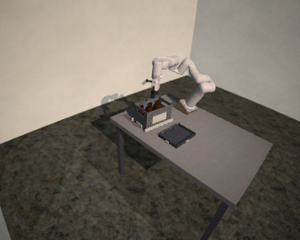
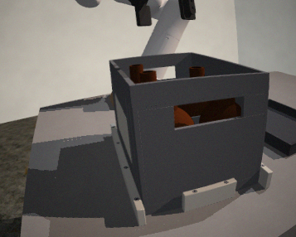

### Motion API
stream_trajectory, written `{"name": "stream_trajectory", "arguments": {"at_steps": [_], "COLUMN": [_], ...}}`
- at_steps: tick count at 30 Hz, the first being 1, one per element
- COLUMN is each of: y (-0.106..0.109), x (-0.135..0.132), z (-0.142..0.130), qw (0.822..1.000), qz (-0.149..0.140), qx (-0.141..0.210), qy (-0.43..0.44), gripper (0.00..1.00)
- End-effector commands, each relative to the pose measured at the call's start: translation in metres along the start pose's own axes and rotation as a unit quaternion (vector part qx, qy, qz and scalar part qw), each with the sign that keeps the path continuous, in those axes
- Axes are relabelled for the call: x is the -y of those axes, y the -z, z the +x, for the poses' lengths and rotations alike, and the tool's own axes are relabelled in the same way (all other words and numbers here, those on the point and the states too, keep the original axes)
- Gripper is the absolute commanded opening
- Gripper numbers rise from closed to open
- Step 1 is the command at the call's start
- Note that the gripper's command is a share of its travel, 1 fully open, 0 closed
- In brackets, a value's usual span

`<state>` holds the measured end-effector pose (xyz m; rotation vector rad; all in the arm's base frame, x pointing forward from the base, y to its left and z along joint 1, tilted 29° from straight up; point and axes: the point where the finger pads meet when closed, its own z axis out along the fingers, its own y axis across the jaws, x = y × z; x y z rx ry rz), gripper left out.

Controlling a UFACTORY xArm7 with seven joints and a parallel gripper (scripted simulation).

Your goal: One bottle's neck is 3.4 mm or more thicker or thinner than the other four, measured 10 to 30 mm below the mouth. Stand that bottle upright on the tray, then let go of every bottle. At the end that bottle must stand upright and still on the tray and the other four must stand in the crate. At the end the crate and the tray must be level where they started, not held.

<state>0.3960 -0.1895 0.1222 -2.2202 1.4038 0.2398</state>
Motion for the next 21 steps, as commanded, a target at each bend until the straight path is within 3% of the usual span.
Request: {"name": "stream_trajectory", "arguments": {"at_steps": [1, 17, 18, 21], "y": [-0.004, -0.009, -0.009, -0.009], "x": [-0.009, -0.017, -0.017, -0.017], "z": [0.021, 0.033, 0.033, 0.033], "qw": [0.998, 0.995, 0.995, 0.995], "qz": [-0.02, -0.033, -0.033, -0.033], "qx": [0.006, 0.011, 0.011, 0.011], "qy": [0.058, 0.092, 0.092, 0.092], "gripper": [1.0, 1.0, 0.0, 0.0]}}
